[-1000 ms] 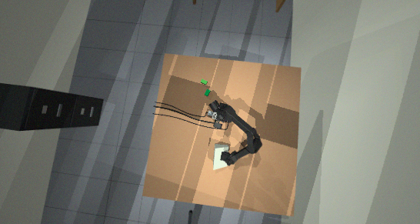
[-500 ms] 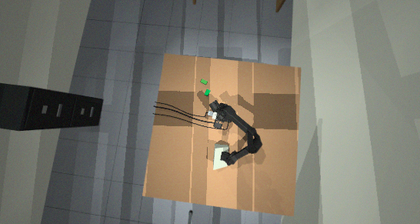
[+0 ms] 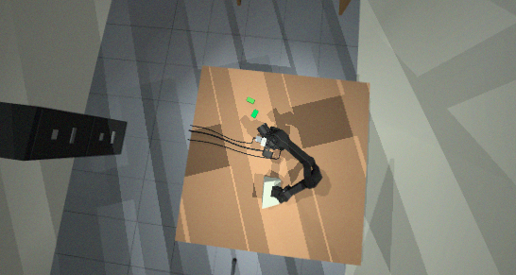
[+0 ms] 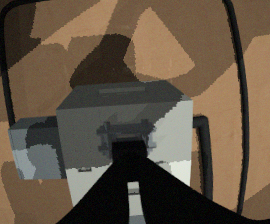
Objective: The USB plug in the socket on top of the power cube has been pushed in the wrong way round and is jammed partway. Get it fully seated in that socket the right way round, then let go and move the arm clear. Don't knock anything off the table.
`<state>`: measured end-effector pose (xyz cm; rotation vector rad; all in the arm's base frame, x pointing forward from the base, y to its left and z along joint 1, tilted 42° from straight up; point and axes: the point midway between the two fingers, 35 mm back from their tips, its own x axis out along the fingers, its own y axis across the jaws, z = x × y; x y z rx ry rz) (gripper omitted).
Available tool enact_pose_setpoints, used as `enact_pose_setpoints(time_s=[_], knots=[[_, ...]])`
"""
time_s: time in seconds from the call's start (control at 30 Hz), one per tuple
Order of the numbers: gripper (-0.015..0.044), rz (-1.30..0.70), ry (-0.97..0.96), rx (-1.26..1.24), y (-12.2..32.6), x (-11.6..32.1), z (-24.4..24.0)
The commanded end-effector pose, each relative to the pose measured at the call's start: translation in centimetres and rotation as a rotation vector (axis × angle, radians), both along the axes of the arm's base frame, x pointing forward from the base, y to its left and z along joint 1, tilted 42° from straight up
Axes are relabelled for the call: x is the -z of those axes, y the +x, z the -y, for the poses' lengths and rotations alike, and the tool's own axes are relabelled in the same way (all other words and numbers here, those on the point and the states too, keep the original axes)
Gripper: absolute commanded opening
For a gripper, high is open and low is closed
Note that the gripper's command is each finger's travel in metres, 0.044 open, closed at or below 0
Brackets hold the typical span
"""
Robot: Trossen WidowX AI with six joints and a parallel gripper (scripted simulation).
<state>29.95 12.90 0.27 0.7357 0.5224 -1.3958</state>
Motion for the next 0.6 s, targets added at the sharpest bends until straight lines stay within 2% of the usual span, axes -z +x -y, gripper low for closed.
enact_pose_setpoints(time_s=[0.0,0.57], knots=[[0.0000,-0.004,-0.007,-0.005,0.03,0.14,0.13],[0.0000,-0.004,-0.007,-0.005,0.06,0.29,0.27]])
